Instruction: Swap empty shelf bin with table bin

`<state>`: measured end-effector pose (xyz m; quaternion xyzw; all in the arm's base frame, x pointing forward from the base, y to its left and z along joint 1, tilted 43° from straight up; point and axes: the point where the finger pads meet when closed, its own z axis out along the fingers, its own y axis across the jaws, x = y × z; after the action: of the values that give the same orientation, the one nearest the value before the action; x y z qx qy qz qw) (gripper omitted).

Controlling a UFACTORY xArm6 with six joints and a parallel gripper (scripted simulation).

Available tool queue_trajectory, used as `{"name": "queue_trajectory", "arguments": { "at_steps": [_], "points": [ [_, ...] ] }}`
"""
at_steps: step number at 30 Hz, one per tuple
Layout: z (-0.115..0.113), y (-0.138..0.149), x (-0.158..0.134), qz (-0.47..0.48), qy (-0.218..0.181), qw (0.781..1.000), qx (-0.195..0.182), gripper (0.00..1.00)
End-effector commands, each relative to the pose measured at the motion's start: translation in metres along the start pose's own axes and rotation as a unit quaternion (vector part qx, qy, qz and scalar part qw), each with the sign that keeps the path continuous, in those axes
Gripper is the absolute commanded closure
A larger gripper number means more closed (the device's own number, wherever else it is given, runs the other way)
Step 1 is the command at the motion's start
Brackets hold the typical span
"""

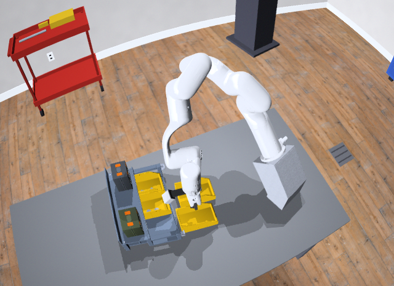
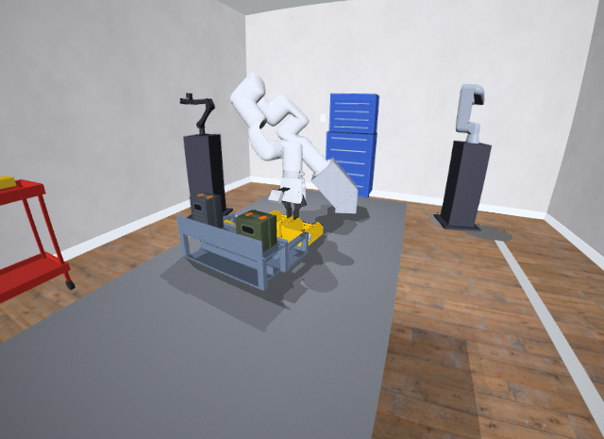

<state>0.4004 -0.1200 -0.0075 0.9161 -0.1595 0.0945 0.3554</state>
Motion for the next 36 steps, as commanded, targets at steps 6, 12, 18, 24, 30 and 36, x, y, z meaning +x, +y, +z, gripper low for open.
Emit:
{"name": "queue_trajectory", "arguments": {
  "at_steps": [6, 12, 18, 24, 30, 36],
  "points": [
    [-0.001, 0.0, 0.001, 0.0, 0.001, 1.0, 0.001, 0.74],
    [-0.001, 0.0, 0.001, 0.0, 0.001, 1.0, 0.001, 0.74],
    [0.0, 0.0, 0.001, 0.0, 0.001, 1.0, 0.001, 0.74],
    [0.004, 0.0, 0.001, 0.0, 0.001, 1.0, 0.001, 0.74],
    [0.011, 0.0, 0.001, 0.0, 0.001, 1.0, 0.001, 0.74],
    [0.016, 0.0, 0.001, 0.0, 0.001, 1.0, 0.001, 0.74]
  ]
}}
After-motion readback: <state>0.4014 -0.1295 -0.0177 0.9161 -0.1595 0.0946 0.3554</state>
